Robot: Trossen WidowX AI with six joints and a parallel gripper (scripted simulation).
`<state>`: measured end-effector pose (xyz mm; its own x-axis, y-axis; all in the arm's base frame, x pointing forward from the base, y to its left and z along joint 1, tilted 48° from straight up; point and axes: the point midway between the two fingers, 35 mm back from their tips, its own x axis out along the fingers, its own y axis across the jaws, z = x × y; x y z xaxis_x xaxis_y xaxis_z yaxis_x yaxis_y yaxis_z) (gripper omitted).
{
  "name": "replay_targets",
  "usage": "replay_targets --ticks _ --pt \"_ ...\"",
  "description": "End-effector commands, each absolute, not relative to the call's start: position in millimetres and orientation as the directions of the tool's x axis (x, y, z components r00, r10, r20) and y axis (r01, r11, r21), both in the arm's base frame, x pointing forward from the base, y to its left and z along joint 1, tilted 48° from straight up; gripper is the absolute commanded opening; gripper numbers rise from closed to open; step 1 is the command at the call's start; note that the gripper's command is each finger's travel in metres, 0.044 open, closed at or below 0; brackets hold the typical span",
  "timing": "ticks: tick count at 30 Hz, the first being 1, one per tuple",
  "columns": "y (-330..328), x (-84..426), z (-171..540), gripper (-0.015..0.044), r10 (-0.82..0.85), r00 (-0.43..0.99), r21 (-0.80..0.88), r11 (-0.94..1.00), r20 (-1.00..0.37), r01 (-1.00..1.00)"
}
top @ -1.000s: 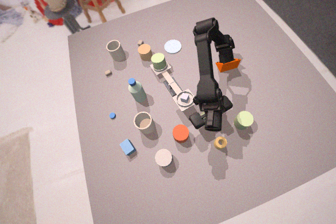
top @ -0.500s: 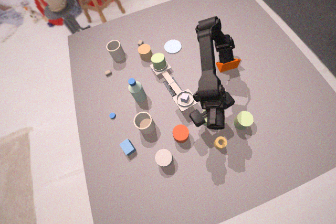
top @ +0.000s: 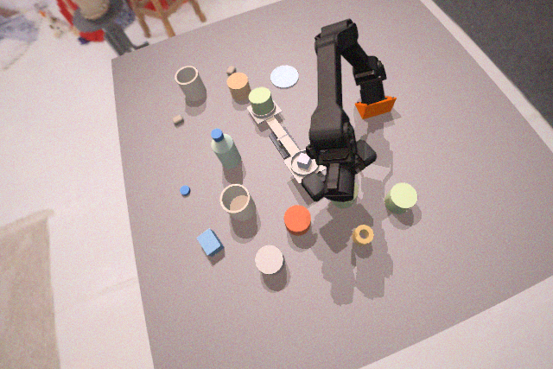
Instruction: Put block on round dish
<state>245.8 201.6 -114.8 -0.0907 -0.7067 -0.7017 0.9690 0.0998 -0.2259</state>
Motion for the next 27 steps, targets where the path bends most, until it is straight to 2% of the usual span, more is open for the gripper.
replay_targets --ticks 1,14,27 --pt "199.0 258.9 -97.2 0.026 -0.706 -0.08 -0.276 0.169 -0.704 0.946" --pt "173.4 302.8 -26.6 0.026 -0.729 -0.06 -0.532 0.438 -0.682 0.725" --pt "160.7 303.9 -33.0 0.026 -0.73 -0.059 -0.543 0.449 -0.681 0.71"
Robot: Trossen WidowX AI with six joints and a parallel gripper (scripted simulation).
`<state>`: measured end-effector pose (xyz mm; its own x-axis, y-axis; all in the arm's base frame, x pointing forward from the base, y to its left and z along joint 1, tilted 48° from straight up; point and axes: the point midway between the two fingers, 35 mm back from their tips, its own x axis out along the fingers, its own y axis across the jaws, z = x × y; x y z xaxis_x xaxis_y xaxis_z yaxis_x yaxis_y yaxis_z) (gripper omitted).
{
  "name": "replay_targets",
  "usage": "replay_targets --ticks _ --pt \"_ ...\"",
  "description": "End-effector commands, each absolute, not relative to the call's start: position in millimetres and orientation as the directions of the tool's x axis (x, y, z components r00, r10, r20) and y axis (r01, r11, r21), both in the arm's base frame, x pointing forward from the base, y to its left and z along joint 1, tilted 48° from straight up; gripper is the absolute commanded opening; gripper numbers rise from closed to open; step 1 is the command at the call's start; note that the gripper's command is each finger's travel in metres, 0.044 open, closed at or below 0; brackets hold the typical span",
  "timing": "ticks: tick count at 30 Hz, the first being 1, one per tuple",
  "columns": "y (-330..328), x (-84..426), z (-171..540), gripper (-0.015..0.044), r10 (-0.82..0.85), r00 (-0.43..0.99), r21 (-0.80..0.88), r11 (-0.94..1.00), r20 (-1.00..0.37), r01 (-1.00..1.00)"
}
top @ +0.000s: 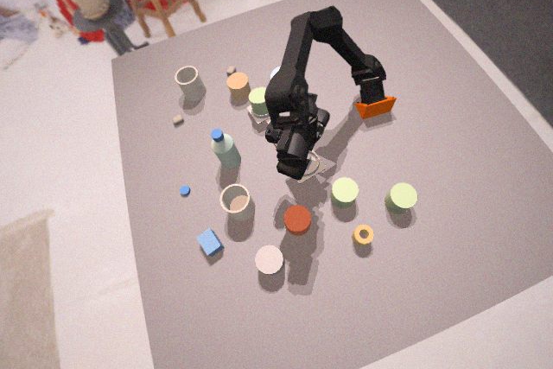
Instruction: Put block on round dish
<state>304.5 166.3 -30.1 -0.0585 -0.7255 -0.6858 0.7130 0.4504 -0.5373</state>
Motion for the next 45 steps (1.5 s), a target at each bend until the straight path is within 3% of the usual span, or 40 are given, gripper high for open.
replay_targets --ticks 1,26,30,36,40,45 --pt "160.5 303.9 -33.2 0.026 -0.73 -0.059 -0.543 0.449 -0.681 0.71" --pt "133.4 301.9 -58.1 0.026 -0.731 -0.058 -0.543 0.449 -0.68 0.71" --pt "133.4 301.9 -58.1 0.0155 -0.731 -0.058 -0.543 0.449 -0.68 0.71" --pt "133.4 301.9 -58.1 0.0115 -0.731 -0.058 -0.543 0.449 -0.68 0.71" --pt "139.7 303.3 -52.9 0.001 -0.728 -0.052 -0.539 0.456 -0.684 0.708" --pt "160.8 306.4 -34.5 0.0 -0.717 -0.033 -0.527 0.479 -0.696 0.702"
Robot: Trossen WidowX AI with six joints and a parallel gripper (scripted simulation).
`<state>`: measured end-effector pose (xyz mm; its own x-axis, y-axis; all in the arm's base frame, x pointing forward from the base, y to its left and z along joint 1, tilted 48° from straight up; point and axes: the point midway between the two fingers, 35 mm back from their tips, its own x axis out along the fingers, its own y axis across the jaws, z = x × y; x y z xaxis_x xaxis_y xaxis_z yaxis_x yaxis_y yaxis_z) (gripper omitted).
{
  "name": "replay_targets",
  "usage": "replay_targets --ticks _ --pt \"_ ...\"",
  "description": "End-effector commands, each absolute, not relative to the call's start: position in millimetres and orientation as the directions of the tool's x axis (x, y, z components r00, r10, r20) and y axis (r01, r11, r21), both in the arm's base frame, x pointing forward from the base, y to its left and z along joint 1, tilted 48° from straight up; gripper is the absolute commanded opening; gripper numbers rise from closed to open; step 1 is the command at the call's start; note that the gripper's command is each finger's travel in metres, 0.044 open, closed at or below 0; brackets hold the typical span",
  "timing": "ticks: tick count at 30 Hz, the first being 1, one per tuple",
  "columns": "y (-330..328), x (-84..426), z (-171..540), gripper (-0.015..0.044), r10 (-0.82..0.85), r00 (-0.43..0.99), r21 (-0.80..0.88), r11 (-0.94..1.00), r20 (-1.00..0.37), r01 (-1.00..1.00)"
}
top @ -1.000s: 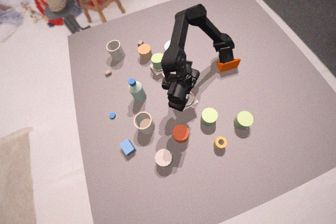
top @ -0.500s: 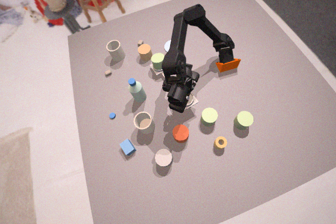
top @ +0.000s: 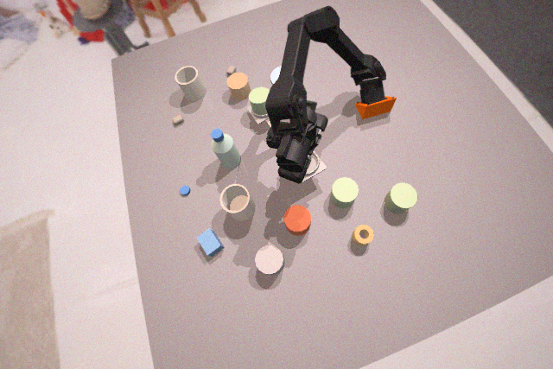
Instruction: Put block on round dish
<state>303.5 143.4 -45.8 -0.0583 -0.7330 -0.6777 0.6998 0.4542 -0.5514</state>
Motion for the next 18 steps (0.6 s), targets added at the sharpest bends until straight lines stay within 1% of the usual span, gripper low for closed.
replay_targets --ticks 1,11,18 --pt "164.9 306.7 -30.7 0.0 -0.715 -0.029 -0.525 0.484 -0.698 0.7" --pt "201.3 304.9 6.6 0.0 -0.693 0.005 -0.503 0.528 -0.721 0.684" --pt "192.5 310.1 16.0 0.0 -0.689 0.004 -0.501 0.531 -0.725 0.683"
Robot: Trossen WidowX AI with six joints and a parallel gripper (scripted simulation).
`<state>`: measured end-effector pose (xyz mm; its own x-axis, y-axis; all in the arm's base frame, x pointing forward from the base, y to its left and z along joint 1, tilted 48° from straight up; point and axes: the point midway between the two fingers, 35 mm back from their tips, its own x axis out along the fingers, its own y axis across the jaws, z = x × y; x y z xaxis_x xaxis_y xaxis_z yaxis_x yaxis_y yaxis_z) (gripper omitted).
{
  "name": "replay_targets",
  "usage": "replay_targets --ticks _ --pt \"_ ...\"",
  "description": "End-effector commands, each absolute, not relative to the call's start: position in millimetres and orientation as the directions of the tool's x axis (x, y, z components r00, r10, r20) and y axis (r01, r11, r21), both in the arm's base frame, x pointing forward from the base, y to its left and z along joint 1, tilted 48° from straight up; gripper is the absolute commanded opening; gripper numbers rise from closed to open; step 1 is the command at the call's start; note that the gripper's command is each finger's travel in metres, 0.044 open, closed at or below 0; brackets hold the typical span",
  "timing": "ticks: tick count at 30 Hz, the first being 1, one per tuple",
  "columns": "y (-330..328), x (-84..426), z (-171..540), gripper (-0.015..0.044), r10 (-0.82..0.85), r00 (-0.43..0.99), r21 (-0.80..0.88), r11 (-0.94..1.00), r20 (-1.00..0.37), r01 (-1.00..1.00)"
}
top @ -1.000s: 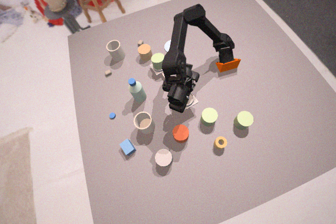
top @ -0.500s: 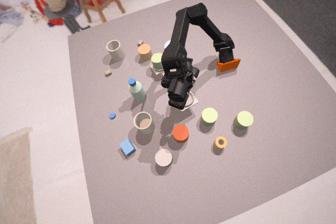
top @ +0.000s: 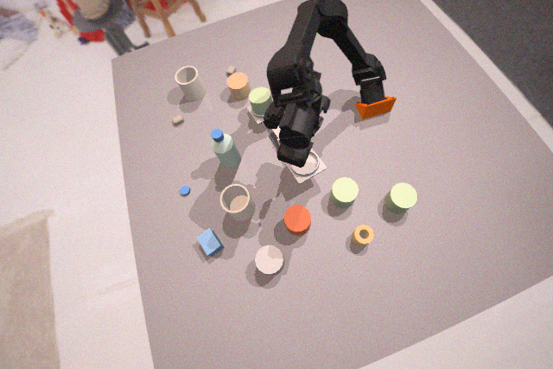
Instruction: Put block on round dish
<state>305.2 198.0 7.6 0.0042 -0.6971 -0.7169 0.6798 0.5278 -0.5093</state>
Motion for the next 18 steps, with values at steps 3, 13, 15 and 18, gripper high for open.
replay_targets --ticks 3,13,15,18 --pt "180.7 315.8 26.5 0.0 -0.685 0.003 -0.499 0.534 -0.729 0.682" --pt "138.9 329.8 60.1 0.0 -0.674 0.001 -0.493 0.541 -0.738 0.681" --pt "130.2 331.6 66.6 0.0 -0.673 0.001 -0.492 0.542 -0.74 0.681" --pt "116.9 333.6 76.2 0.0 -0.672 0.001 -0.491 0.542 -0.741 0.682"
